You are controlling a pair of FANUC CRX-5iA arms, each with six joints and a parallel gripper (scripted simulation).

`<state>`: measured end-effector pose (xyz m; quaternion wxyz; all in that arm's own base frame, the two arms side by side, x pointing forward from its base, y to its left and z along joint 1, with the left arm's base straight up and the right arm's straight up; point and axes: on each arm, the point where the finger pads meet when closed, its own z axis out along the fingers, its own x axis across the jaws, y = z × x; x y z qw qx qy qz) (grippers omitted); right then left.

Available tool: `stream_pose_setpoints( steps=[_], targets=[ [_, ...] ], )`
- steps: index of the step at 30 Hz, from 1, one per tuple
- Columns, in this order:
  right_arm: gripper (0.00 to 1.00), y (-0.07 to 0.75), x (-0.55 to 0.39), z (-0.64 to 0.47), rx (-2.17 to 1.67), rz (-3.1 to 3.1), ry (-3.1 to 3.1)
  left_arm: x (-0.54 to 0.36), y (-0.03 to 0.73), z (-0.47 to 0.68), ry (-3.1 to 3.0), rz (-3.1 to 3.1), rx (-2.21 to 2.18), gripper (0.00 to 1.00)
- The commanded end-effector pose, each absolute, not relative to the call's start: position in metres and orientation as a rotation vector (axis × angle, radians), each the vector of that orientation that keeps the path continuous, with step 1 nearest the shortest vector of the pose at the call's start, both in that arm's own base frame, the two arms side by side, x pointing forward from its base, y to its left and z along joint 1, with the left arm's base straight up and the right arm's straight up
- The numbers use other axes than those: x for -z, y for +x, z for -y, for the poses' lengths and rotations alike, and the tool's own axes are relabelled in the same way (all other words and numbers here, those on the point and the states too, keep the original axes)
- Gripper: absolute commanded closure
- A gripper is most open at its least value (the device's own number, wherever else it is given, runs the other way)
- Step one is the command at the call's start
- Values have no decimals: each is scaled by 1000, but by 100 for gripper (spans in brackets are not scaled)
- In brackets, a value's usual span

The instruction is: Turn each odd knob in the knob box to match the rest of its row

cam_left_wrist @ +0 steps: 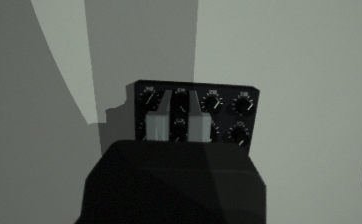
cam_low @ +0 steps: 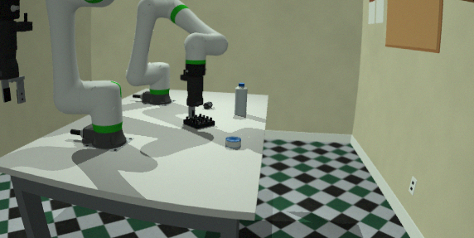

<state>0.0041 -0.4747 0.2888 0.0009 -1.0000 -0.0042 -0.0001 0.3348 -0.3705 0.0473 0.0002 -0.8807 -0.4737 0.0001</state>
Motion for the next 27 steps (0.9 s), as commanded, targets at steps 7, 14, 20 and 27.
stream_pose_setpoints(
  steps=[7,14,20,27],
  targets=[
    [0,4,-290,475,0,13,-3142,-48,335,371,-2759,1505,0,70],
    [0,4,-290,475,0,13,-3142,-48,335,371,-2759,1505,0,54],
    [0,4,-290,475,0,13,-3142,-48,335,371,-2759,1505,0,54],
    [0,4,-290,475,0,13,-3142,-48,335,371,-2759,1505,0,54]
  ],
)
